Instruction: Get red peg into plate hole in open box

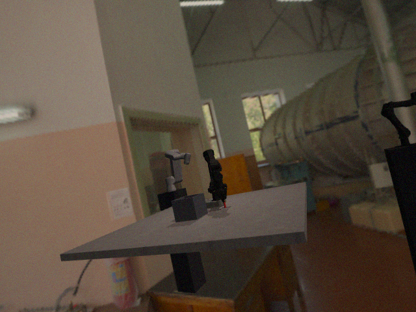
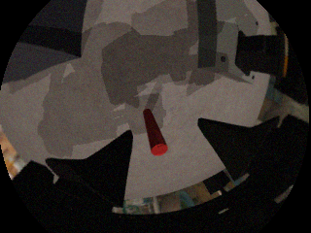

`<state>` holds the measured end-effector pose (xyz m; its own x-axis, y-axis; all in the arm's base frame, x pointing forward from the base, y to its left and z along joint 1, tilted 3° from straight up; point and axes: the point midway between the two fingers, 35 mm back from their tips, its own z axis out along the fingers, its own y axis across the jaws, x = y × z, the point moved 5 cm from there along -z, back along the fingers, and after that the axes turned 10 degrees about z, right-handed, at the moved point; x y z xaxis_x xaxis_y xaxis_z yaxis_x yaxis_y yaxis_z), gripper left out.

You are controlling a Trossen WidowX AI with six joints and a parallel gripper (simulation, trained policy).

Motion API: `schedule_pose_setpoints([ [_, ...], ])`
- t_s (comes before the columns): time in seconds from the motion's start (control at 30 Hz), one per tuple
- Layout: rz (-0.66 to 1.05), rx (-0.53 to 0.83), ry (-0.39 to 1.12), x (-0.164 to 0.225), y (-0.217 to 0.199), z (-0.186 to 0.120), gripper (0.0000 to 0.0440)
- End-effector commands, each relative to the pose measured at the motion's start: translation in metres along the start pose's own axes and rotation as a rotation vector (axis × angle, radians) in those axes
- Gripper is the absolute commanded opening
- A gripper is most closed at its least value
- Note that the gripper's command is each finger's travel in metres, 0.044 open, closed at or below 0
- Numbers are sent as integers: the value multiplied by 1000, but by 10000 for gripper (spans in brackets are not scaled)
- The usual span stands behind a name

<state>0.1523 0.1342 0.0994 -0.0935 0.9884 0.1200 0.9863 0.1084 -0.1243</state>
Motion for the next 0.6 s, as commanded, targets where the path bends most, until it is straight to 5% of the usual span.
schedule_pose_setpoints([
  [0.0,-11,-7,-9,-1,2,10,347],
  [0.43,-73,-39,1,7,18,16,8],
  [0.57,-78,-61,36,12,22,8,0],
])
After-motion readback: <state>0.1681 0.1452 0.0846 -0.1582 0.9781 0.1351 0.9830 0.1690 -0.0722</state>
